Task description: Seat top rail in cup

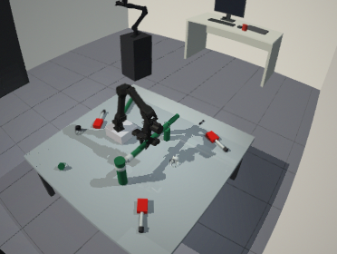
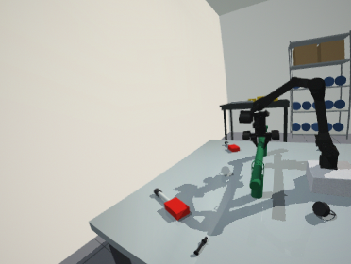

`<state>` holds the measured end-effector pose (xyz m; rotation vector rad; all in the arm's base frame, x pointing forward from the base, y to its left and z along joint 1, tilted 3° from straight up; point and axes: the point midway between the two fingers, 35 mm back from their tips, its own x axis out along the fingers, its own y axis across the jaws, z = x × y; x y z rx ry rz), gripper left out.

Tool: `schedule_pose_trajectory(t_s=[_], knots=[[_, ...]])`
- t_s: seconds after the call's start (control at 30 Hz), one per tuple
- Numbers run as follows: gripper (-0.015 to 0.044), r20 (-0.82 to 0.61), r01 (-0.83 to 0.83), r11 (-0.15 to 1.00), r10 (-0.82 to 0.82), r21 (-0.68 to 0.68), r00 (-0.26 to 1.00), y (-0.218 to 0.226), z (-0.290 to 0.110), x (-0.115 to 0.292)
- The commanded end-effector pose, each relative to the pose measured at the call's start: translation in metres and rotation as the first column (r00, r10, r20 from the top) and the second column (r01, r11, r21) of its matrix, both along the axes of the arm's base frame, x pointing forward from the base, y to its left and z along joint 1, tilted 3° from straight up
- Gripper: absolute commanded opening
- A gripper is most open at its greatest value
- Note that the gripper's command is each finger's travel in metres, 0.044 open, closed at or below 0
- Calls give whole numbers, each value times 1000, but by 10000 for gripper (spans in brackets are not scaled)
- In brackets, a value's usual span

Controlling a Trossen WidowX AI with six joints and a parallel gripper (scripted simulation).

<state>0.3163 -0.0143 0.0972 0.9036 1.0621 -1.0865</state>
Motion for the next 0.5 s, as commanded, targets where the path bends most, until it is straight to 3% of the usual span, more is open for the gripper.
schedule_pose_trajectory(t_s=[0.0,0.47], knots=[[0,0,0,1000,0,0,1000,0,0,0],[0,0,0,1000,0,0,1000,-3,0,1]])
